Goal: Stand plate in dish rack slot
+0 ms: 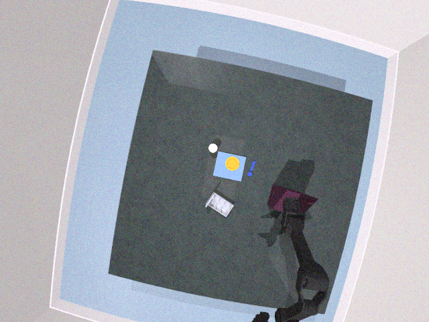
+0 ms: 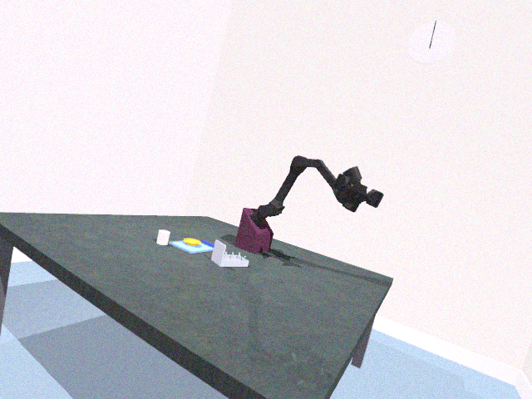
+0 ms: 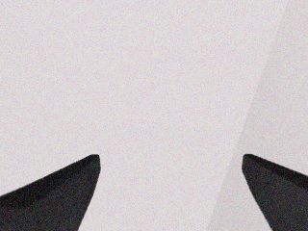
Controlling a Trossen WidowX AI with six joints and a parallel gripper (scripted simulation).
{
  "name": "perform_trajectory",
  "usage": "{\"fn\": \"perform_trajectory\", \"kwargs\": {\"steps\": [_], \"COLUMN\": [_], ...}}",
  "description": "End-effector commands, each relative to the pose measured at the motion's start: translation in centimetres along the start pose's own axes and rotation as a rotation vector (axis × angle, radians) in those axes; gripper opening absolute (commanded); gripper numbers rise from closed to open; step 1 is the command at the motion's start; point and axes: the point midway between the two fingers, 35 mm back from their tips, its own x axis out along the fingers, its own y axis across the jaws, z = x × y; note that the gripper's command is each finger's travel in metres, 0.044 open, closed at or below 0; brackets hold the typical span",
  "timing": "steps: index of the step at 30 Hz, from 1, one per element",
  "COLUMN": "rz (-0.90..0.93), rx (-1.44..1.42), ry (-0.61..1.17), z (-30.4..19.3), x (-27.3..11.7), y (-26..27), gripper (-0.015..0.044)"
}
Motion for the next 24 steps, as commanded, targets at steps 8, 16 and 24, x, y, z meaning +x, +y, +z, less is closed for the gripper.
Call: {"fn": "perform_trajectory", "kwargs": {"steps": [8,16,24], "rz": [0.017,0.020,0.027], "rx": [-0.215,-0.476,-0.737], "ry": [0.068,0.147,0.198], "z": [0.4,1.2,2.5], "x": [1.4,3.3,5.4], "y": [-0.9,-2.2,-3.2], "gripper": [0.0400,0.0400,0.0400]}}
